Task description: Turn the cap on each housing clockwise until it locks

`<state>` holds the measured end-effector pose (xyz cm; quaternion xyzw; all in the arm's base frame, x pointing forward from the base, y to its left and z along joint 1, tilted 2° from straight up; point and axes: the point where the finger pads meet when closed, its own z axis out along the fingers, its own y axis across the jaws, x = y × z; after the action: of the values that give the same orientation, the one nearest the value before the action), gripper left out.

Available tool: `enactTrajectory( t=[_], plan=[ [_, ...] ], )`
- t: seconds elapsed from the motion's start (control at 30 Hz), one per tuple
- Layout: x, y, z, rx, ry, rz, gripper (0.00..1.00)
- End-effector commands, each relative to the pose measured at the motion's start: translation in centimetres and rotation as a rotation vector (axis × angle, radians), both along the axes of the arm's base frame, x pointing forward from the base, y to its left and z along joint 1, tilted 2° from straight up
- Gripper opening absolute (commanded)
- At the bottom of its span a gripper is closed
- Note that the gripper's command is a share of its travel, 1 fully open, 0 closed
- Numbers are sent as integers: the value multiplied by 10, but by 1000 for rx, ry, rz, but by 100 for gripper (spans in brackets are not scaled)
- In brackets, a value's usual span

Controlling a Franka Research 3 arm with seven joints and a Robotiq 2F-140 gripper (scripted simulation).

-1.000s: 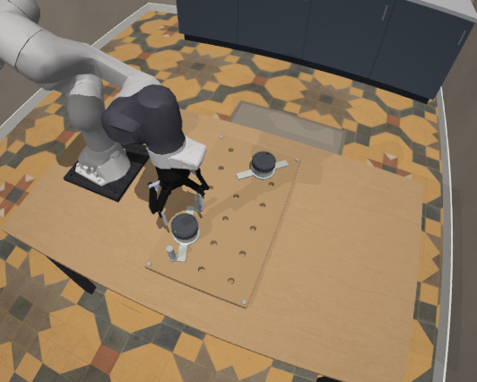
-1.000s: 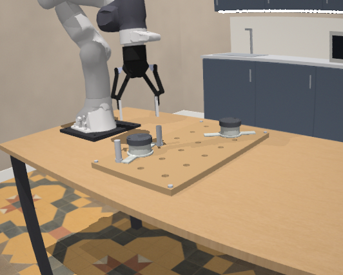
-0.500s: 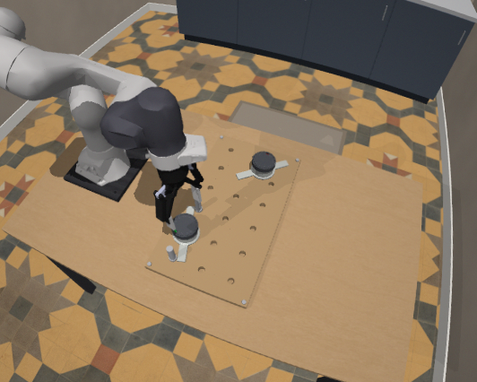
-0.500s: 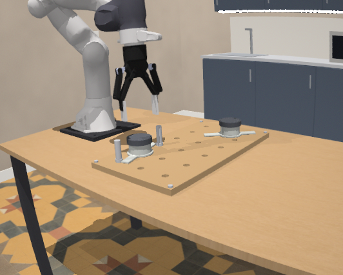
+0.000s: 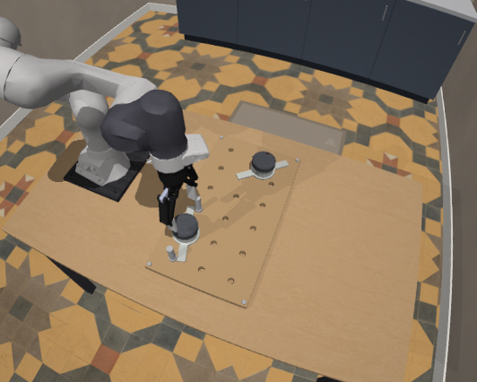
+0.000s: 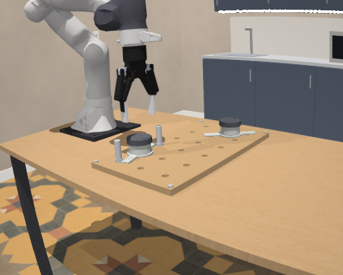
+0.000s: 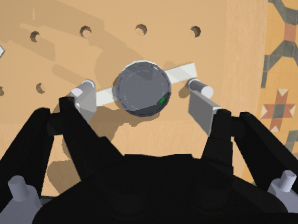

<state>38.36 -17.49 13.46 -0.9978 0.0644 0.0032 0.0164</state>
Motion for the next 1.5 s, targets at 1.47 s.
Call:
enactTrajectory(
  t=[1.47],
  plan=[
    [-3, -1, -43, -3, 8, 51, 78]
  ],
)
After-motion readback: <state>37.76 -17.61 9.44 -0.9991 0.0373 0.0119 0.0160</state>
